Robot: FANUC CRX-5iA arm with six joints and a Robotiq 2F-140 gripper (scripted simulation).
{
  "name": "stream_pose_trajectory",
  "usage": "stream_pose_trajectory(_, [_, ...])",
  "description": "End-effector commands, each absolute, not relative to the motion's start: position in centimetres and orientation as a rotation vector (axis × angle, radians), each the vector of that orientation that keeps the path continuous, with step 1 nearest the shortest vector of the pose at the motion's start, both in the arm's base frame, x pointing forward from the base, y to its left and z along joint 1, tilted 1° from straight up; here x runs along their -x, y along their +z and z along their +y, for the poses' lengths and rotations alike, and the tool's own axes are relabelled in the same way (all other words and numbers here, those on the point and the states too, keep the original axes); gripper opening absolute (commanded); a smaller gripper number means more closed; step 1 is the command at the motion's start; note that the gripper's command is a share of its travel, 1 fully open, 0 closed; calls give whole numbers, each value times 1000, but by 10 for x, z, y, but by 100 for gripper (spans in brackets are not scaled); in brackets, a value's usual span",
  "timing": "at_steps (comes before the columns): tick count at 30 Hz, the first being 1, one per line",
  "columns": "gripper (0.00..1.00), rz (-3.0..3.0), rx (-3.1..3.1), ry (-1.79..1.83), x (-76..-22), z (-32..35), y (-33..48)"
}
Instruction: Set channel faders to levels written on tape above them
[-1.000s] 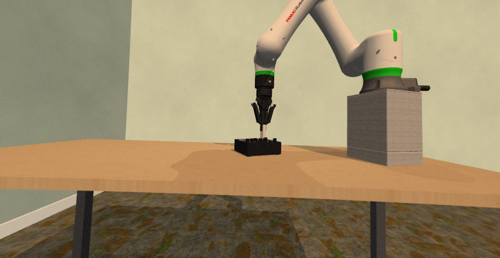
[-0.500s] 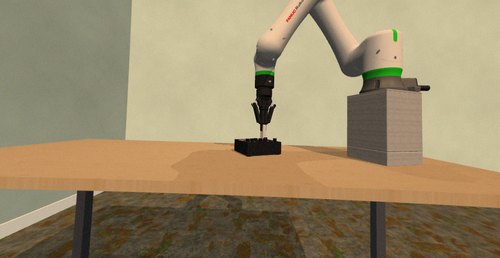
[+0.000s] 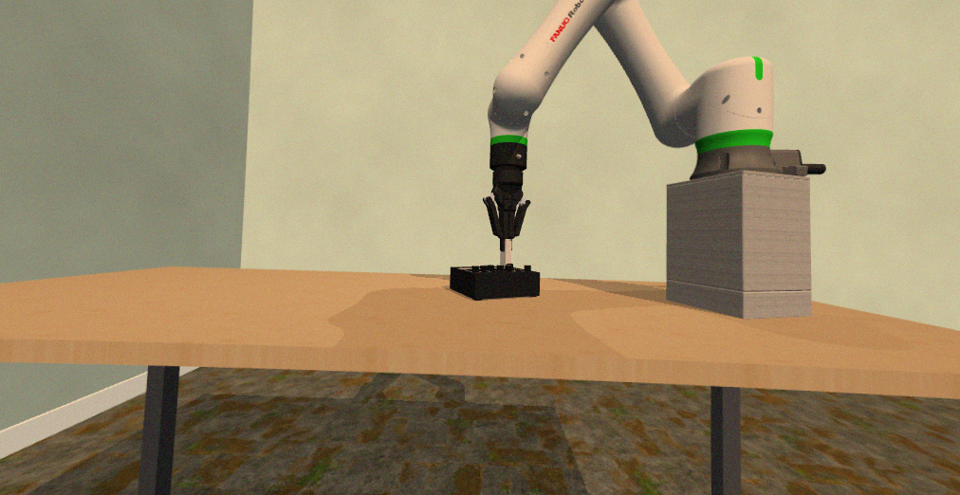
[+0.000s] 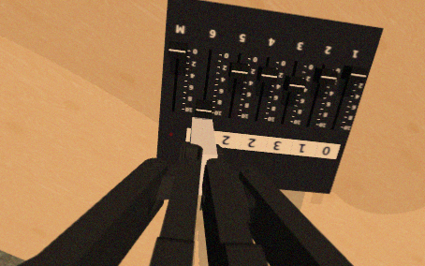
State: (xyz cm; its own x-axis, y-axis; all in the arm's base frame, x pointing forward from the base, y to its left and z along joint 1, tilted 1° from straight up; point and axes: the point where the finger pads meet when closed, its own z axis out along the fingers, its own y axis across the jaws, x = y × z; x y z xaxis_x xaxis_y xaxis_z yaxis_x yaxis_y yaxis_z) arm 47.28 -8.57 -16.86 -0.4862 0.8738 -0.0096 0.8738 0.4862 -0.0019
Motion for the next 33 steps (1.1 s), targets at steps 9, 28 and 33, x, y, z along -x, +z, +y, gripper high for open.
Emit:
stream_pose_trajectory(9, [0, 2702, -1589, -10, -471, -83, -168])
stream_pose_trajectory(28, [0, 2702, -1589, -10, -467, -75, -169])
stream_pose_trajectory(33, [0, 2702, -1589, -10, -465, -72, -169])
